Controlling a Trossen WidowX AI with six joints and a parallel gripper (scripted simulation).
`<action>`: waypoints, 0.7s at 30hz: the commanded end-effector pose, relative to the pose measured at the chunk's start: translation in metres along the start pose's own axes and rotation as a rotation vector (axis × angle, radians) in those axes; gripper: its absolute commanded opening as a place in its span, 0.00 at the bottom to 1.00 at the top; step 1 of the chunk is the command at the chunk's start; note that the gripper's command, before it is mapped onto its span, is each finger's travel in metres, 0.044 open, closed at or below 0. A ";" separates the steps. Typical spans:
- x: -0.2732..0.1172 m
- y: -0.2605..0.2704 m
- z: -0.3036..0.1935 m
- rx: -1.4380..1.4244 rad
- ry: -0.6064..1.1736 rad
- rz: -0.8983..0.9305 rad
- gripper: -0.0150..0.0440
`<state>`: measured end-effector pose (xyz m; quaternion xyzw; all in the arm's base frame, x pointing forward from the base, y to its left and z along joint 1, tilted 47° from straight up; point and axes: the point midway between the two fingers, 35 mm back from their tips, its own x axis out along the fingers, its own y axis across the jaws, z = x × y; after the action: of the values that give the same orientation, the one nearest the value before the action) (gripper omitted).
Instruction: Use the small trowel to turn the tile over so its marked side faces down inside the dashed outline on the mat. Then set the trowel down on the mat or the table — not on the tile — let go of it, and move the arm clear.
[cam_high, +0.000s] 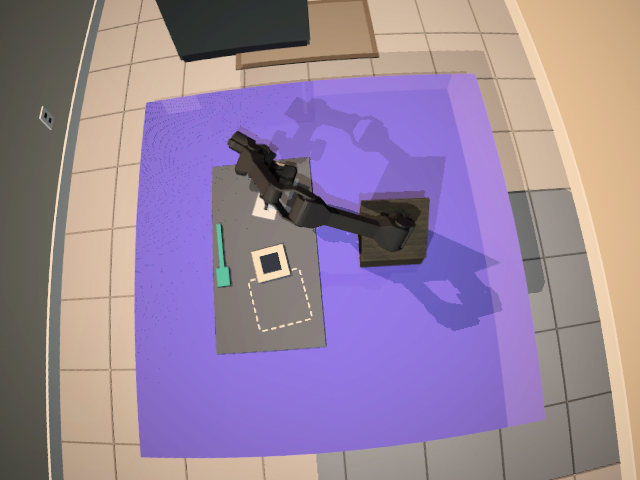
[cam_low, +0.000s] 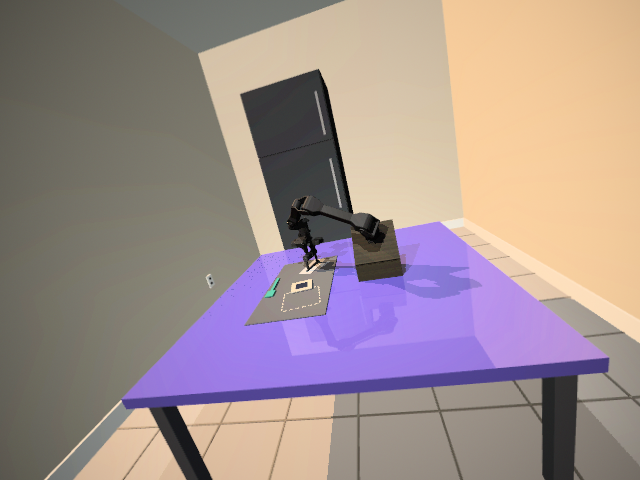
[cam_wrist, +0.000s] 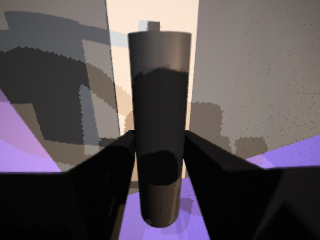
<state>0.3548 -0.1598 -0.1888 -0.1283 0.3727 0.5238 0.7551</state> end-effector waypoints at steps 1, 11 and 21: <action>0.001 0.001 0.000 0.026 -0.005 0.002 0.47; 0.001 0.001 0.000 0.026 -0.005 0.002 0.71; 0.001 0.001 0.000 0.026 -0.005 0.002 0.71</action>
<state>0.3547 -0.1595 -0.1888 -0.1206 0.3775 0.5203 0.7565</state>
